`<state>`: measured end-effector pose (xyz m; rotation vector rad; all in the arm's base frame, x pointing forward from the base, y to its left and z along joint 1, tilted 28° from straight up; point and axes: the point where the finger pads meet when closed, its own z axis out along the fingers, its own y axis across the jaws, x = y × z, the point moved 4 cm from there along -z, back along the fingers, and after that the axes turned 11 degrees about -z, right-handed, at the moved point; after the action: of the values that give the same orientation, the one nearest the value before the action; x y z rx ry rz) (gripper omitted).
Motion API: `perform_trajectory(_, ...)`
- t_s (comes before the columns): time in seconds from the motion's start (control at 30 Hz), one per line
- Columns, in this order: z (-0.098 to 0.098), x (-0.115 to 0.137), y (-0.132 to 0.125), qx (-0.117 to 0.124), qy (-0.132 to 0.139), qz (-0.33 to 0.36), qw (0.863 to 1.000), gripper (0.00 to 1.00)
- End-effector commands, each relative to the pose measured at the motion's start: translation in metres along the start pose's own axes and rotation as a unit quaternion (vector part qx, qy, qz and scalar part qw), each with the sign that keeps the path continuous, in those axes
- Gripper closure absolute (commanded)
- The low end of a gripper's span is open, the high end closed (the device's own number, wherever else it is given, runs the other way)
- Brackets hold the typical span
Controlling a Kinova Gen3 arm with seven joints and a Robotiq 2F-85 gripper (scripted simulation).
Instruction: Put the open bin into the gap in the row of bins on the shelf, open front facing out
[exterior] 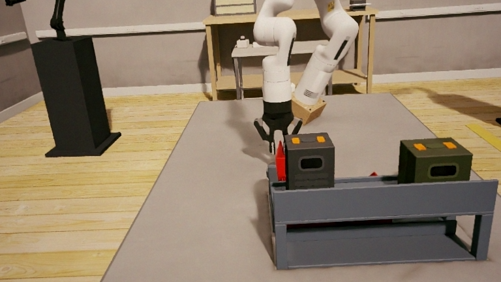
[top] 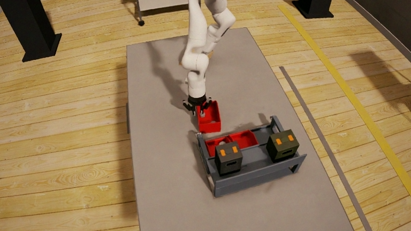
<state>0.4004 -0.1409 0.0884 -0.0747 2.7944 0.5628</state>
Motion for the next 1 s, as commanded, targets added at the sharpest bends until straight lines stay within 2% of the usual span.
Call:
perform_trajectory(0.0, -0.0006, -0.0003, -0.0004, 0.001, -0.001, 0.000, 1.000, 0.65)
perform_trajectory(0.7, -0.0014, -0.0003, -0.0004, 0.001, -0.001, 0.000, 1.000, 0.65)
perform_trajectory(0.73, -0.0014, -0.0003, -0.0004, 0.001, -0.001, 0.000, 1.000, 0.90)
perform_trajectory(0.97, -0.0014, -0.0003, -0.0004, 0.001, -0.001, 0.000, 1.000, 0.90)
